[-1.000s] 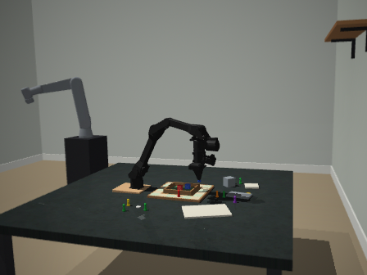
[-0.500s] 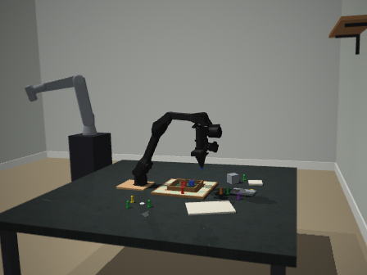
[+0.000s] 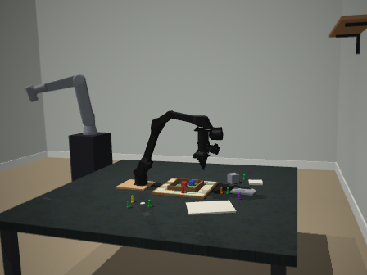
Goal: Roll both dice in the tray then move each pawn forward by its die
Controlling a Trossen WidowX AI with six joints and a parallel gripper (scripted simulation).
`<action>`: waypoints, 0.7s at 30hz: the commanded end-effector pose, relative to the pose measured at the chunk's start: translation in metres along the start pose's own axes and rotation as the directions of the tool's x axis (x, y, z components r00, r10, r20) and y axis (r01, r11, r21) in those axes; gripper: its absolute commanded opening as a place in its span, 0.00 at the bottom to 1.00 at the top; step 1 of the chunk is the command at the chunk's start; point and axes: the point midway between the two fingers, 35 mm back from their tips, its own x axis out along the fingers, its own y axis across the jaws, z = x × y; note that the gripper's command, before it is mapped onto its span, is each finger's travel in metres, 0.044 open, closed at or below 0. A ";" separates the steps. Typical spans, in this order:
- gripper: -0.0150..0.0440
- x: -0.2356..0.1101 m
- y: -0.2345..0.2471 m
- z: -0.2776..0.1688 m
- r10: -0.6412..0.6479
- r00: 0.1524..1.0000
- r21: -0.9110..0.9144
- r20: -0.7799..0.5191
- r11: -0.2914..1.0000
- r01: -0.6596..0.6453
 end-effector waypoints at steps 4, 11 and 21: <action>0.25 0.010 0.030 -0.013 -0.001 1.000 0.006 0.004 1.000 0.001; 0.25 0.024 0.061 -0.032 0.003 1.000 0.006 0.003 1.000 -0.003; 0.25 0.045 0.099 -0.065 0.008 1.000 0.006 0.000 1.000 -0.008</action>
